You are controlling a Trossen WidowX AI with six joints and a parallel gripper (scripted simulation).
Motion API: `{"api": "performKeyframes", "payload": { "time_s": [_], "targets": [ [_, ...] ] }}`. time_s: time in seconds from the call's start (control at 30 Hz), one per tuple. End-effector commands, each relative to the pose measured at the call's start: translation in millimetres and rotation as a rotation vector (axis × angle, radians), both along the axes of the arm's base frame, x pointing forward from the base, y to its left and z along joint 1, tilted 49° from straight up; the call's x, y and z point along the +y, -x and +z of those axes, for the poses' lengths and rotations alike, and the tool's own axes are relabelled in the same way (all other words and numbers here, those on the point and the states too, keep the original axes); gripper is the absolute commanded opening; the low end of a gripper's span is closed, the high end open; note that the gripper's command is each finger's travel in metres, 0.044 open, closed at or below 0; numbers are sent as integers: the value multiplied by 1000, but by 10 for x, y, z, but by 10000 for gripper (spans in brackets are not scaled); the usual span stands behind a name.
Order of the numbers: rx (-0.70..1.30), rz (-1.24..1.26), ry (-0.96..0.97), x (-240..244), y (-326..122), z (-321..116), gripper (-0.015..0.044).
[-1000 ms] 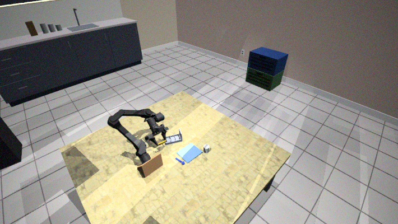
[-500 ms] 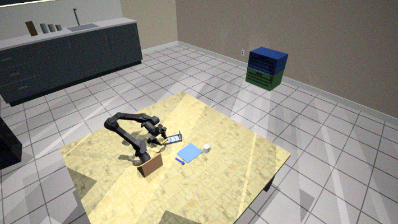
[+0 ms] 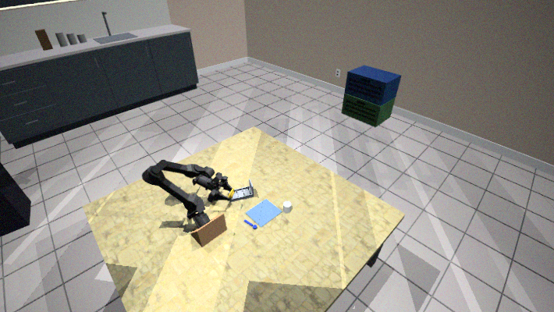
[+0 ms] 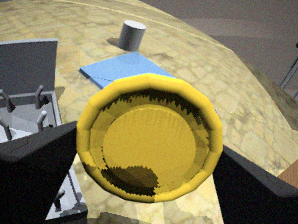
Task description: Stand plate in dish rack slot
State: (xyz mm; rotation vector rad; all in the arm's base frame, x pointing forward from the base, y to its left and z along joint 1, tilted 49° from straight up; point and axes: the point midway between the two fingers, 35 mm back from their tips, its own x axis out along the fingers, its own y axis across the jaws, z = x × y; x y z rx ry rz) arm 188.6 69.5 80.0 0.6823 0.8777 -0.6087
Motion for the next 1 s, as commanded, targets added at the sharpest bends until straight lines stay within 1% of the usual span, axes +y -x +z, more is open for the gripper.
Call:
{"api": "performKeyframes", "payload": {
  "time_s": [0.0,0.47,0.97],
  "targets": [
    [-105,24,17,32,-23,49,0],
    [-404,86,22,167,-40,227,0],
    [-691,106,-46,272,49,437,0]
  ]
}}
